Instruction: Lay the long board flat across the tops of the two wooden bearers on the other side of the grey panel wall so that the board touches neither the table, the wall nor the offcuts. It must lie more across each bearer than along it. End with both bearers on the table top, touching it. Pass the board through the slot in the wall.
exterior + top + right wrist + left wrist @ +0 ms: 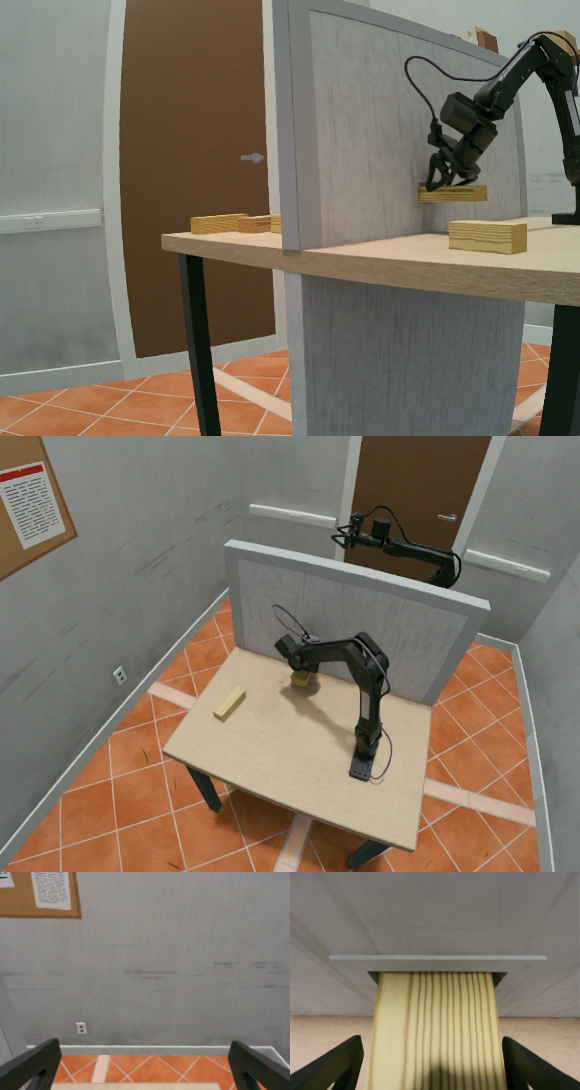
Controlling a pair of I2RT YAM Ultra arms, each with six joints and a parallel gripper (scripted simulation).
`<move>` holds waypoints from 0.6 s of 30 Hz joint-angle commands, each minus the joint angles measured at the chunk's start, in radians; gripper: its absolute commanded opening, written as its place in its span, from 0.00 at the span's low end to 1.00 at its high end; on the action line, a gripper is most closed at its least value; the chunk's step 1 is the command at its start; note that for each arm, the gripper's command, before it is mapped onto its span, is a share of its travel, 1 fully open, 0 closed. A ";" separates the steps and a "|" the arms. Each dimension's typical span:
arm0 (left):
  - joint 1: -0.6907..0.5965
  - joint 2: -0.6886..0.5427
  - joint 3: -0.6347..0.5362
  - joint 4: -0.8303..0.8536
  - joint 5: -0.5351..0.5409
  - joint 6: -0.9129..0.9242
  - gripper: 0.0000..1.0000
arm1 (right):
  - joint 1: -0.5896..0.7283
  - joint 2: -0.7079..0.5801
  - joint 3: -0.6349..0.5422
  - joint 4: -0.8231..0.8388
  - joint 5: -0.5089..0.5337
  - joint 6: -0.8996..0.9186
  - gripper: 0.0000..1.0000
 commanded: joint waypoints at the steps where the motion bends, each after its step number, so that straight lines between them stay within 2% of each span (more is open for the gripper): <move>1: 0.015 -0.033 0.049 -0.009 0.028 -0.002 0.77 | 0.009 0.009 0.044 0.029 -0.009 0.003 1.00; 14: 0.013 -0.047 0.055 -0.044 0.034 0.024 0.77 | 0.009 0.009 0.044 0.029 -0.009 0.003 1.00; 17: 0.061 -0.075 0.066 -0.153 0.057 0.088 0.77 | 0.009 0.009 0.044 0.029 -0.009 0.003 1.00; 18: 0.062 -0.071 0.068 -0.118 0.048 0.069 0.77 | 0.009 0.009 0.044 0.029 -0.009 0.003 1.00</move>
